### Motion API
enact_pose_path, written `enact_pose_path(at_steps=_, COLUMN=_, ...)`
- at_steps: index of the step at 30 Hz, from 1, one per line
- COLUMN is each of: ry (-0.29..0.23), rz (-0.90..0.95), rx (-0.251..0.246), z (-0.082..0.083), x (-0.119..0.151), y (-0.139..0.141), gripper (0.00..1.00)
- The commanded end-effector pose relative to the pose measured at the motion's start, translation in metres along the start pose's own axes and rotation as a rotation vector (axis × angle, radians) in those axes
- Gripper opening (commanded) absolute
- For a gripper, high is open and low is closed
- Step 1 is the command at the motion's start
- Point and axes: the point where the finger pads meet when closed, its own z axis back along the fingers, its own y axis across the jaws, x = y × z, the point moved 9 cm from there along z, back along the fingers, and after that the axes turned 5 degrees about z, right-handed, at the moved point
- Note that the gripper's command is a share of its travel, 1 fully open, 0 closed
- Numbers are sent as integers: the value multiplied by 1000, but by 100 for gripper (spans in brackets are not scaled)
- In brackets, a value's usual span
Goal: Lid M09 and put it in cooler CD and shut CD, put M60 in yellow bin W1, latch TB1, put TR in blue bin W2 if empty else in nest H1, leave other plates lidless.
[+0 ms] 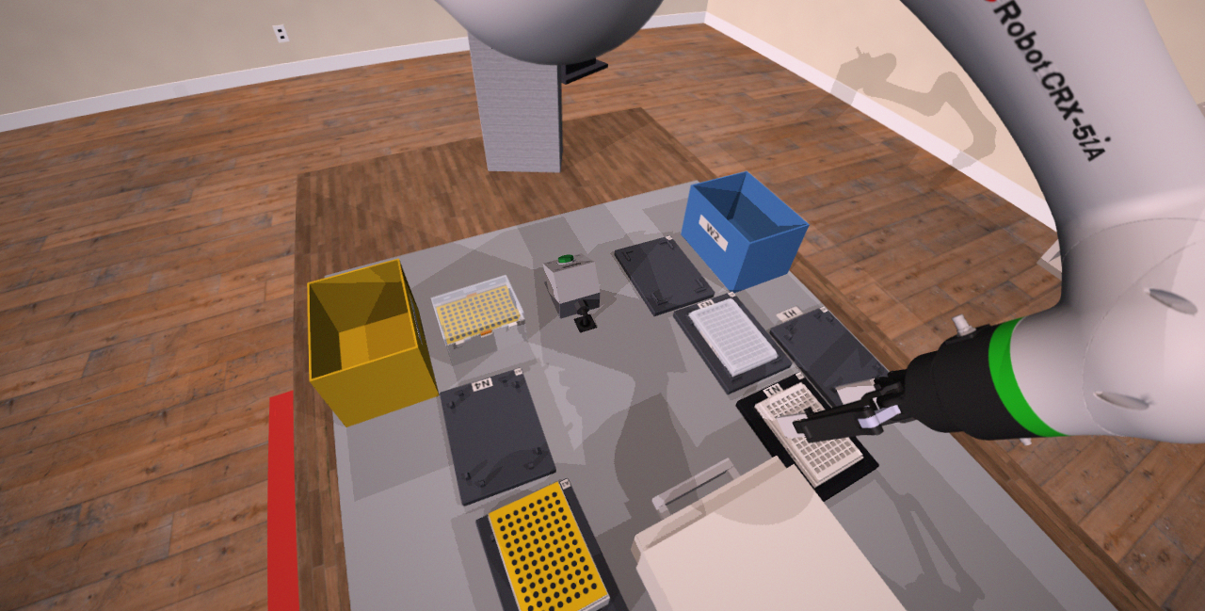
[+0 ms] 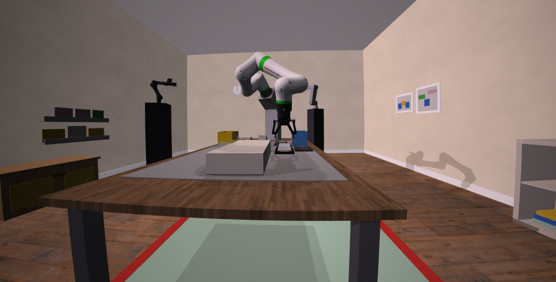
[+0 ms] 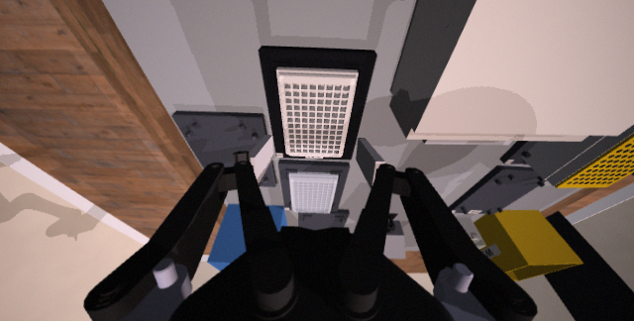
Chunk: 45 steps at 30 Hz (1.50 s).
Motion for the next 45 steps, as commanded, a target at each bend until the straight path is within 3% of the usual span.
enact_pose_path(at_steps=1, ry=0, rz=0, rx=0, z=-5, x=-2, y=0, gripper=66)
enact_pose_path(at_steps=34, ry=0, rz=0, rx=0, z=-34, x=-16, y=1, gripper=66)
enact_pose_path(at_steps=45, ry=0, rz=0, rx=0, z=-34, x=-16, y=1, gripper=66)
